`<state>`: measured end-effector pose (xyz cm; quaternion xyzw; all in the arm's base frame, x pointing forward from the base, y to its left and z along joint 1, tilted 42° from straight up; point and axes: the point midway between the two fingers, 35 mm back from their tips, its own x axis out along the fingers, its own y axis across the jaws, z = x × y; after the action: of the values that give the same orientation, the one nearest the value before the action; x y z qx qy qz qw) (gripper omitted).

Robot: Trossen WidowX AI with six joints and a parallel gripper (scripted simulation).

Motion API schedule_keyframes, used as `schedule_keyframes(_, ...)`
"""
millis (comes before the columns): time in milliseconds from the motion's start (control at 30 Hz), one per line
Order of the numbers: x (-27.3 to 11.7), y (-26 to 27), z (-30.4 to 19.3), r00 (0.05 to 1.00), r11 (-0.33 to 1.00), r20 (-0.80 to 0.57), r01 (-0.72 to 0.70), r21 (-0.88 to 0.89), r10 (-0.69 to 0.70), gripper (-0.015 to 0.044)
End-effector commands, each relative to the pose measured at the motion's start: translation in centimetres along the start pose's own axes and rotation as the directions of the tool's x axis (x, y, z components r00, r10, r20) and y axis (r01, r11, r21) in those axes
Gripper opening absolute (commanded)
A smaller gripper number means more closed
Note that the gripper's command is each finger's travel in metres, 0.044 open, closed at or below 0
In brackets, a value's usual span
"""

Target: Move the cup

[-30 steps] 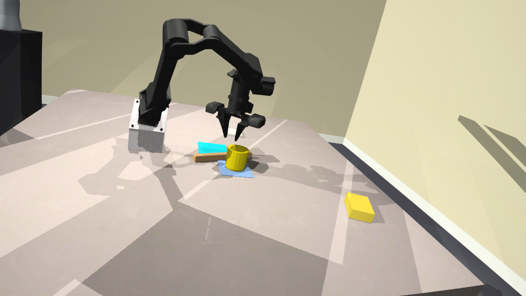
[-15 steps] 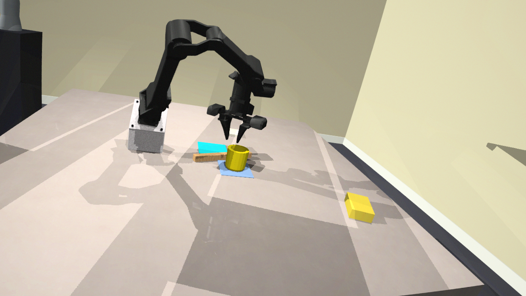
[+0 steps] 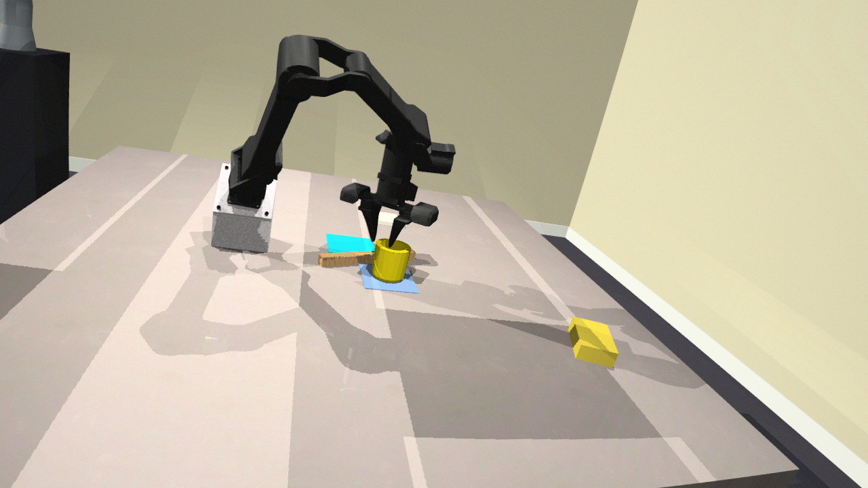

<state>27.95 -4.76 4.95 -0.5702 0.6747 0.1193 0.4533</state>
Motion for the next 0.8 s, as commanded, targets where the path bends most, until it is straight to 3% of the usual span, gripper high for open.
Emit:
schedule_keyframes(0,0.9,0.3,-0.2,1.0,1.0,-0.009,-0.005,-0.013,0.004,0.0167)
schedule_keyframes(700,3.0,0.4,-0.3,1.0,1.0,-0.012,-0.003,-0.013,0.003,0.0167)
schedule_keyframes(767,2.8,0.2,-0.2,1.0,1.0,-0.006,0.0,-0.001,0.0,0.0134)
